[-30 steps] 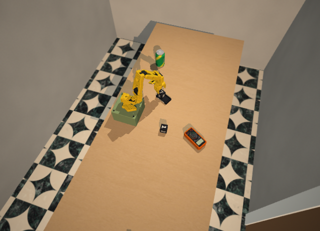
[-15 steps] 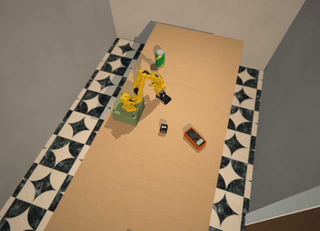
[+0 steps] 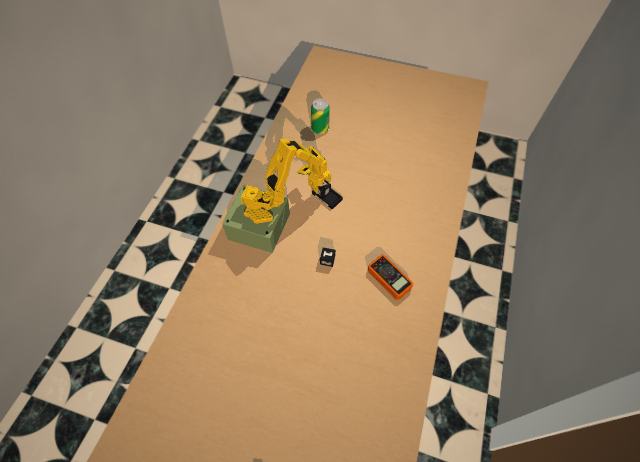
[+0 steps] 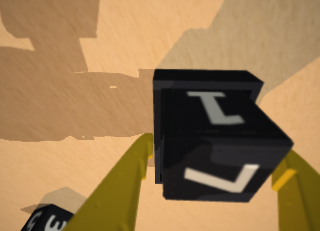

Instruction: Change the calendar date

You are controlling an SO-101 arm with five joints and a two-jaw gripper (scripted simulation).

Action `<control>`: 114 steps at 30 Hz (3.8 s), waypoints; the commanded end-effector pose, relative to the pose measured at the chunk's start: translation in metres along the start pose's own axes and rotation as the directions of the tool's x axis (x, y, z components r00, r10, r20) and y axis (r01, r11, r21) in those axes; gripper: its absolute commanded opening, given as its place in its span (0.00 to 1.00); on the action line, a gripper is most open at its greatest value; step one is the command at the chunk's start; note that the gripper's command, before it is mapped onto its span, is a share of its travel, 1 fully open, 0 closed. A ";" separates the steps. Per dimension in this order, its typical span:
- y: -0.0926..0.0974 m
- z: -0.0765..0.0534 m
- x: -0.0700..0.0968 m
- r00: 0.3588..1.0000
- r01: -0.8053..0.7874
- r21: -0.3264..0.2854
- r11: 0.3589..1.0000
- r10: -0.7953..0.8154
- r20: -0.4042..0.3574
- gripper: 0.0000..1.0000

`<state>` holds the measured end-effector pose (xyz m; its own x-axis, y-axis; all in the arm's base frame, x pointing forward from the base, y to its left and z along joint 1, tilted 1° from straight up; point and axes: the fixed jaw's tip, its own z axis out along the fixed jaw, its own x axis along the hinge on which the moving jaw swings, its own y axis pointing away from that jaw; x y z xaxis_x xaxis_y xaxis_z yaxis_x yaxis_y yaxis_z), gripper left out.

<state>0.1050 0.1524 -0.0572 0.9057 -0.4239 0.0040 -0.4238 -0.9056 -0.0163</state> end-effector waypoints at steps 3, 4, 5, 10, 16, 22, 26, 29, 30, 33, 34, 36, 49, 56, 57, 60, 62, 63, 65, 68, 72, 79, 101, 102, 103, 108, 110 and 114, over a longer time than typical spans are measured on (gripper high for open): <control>0.004 0.004 -0.002 1.000 0.014 -0.018 1.000 -0.014 0.005 0.35; 0.004 0.004 -0.002 1.000 0.014 -0.018 1.000 -0.014 0.005 0.35; 0.004 0.004 -0.002 1.000 0.014 -0.018 1.000 -0.014 0.005 0.35; 0.004 0.004 -0.002 1.000 0.014 -0.018 1.000 -0.014 0.005 0.35; 0.004 0.004 -0.002 1.000 0.014 -0.018 1.000 -0.014 0.005 0.34; 0.003 0.004 -0.002 1.000 0.014 -0.018 1.000 -0.014 0.005 0.33; 0.002 0.004 -0.002 1.000 0.014 -0.018 1.000 -0.014 0.005 0.32; 0.001 0.004 -0.002 1.000 0.014 -0.018 1.000 -0.014 0.005 0.31; 0.001 0.004 -0.002 1.000 0.014 -0.018 1.000 -0.014 0.005 0.30; 0.000 0.004 -0.002 1.000 0.014 -0.018 1.000 -0.014 0.005 0.29; 0.000 0.004 -0.002 1.000 0.014 -0.018 1.000 -0.014 0.005 0.29; 0.000 0.004 -0.002 1.000 0.014 -0.018 1.000 -0.014 0.005 0.28; -0.001 0.004 -0.002 1.000 0.014 -0.018 1.000 -0.014 0.005 0.27; -0.002 0.004 -0.002 1.000 0.014 -0.018 1.000 -0.014 0.005 0.27; -0.002 0.004 -0.002 1.000 0.014 -0.018 1.000 -0.014 0.005 0.27; -0.002 0.004 -0.002 1.000 0.014 -0.018 1.000 -0.014 0.005 0.26; -0.002 0.004 -0.002 1.000 0.014 -0.018 1.000 -0.014 0.005 0.24; -0.002 0.004 -0.002 1.000 0.014 -0.018 1.000 -0.014 0.005 0.23; -0.002 0.004 -0.002 1.000 0.014 -0.018 1.000 -0.014 0.005 0.21; -0.002 0.004 -0.002 1.000 0.014 -0.018 1.000 -0.014 0.005 0.17; -0.002 0.004 -0.002 1.000 0.014 -0.018 1.000 -0.014 0.005 0.13; -0.001 0.004 -0.002 1.000 0.014 -0.018 1.000 -0.014 0.005 0.03; -0.002 0.001 -0.002 1.000 0.014 -0.018 1.000 -0.014 0.005 0.00; -0.002 0.001 -0.002 1.000 0.014 -0.018 1.000 -0.014 0.005 0.00; -0.002 0.001 -0.002 1.000 0.014 -0.018 1.000 -0.014 0.005 0.00; -0.002 0.001 -0.002 1.000 0.014 -0.018 1.000 -0.014 0.005 0.00; -0.002 0.001 -0.002 1.000 0.014 -0.018 1.000 -0.014 0.005 0.00; -0.002 0.000 -0.002 1.000 0.014 -0.018 1.000 -0.014 0.005 0.00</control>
<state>0.1052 0.1537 -0.0589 0.9070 -0.4211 0.0014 -0.4211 -0.9070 0.0011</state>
